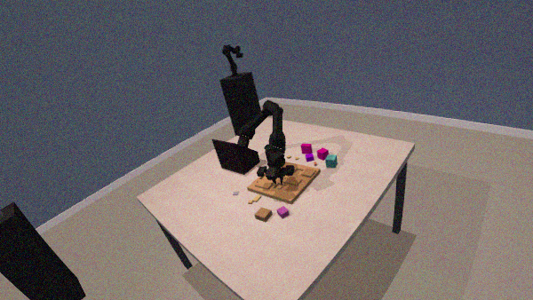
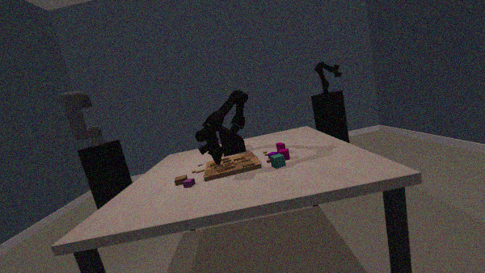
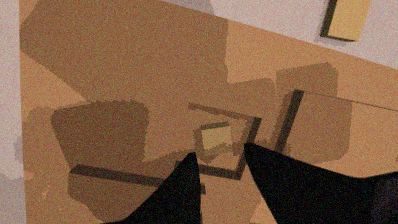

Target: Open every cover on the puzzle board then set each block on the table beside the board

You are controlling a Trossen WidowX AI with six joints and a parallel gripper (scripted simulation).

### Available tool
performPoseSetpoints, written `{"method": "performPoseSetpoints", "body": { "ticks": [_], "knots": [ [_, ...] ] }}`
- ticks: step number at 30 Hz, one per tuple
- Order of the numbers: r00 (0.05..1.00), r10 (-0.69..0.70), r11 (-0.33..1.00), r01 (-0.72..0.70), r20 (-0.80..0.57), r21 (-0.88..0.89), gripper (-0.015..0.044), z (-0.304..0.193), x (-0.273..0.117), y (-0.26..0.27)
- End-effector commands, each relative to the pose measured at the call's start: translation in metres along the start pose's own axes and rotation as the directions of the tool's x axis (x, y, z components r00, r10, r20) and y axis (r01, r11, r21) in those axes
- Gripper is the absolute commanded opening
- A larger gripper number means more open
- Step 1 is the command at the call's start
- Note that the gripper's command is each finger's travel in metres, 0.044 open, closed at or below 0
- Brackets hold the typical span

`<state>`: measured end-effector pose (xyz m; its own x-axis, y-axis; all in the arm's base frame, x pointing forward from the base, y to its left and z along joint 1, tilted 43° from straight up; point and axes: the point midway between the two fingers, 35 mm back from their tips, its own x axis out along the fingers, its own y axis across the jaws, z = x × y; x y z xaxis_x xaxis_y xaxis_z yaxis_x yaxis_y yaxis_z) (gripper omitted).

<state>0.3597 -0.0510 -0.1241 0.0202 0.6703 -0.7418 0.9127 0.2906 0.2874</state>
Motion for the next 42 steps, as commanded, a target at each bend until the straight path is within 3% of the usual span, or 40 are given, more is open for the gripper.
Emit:
{"method": "performPoseSetpoints", "body": {
  "ticks": [1, 26, 35, 42],
  "knots": [
    [1.0, 0.006, 1.0, -0.006, -0.001, 0.005, 0.0144, 0.001, 0.003, 0.0],
    [1.0, 0.006, 1.0, -0.006, -0.002, 0.005, 0.0144, 0.0, 0.023, 0.0],
    [1.0, 0.0, 1.0, 0.0, -0.001, 0.0, 0.0084, -0.001, 0.021, 0.0],
    [1.0, 0.0, 1.0, 0.0, -0.001, 0.0, 0.008, 0.0, 0.02, 0.0]
  ]
}}
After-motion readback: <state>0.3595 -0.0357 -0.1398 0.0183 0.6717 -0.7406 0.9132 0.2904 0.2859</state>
